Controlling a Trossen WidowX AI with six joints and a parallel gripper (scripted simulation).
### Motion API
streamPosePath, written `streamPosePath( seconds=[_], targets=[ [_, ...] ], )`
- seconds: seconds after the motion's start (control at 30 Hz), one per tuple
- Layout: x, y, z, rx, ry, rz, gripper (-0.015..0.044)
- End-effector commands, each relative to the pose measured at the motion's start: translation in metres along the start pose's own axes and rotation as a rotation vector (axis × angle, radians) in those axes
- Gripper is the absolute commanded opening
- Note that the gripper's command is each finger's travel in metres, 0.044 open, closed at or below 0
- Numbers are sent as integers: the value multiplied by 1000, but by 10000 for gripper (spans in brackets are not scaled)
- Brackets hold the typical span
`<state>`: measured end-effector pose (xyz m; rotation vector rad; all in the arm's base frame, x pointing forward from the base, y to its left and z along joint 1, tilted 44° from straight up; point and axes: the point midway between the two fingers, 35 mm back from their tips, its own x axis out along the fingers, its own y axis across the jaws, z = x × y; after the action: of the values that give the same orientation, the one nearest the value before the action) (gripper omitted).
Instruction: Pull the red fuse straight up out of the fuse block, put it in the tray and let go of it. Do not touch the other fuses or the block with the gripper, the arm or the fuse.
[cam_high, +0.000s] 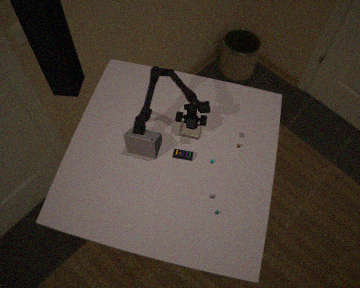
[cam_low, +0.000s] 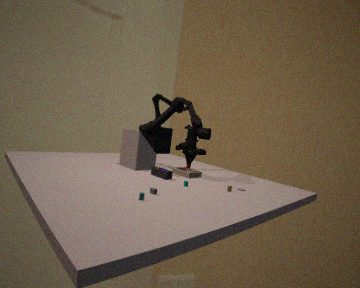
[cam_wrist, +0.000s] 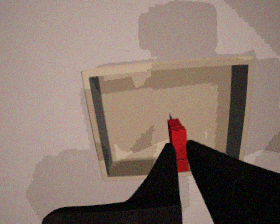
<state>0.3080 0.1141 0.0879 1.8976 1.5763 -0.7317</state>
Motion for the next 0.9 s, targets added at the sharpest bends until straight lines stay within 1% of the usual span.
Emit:
streamPosePath(
  seconds=[0.0, 0.03, 0.43, 0.47, 0.57, 0.6, 0.87],
  targets=[
    [4, -1, 3, 12, -7, -4, 0],
    [4, -1, 3, 12, -7, -4, 0],
    [2, 0, 0, 1, 0, -2, 315],
    [-1, 0, 1, 2, -1, -2, 330],
    [-33, 0, 2, 11, -8, -4, 330],
    [-36, 0, 3, 12, -9, -4, 330],
    [-36, 0, 3, 12, -9, -4, 330]
  ],
)
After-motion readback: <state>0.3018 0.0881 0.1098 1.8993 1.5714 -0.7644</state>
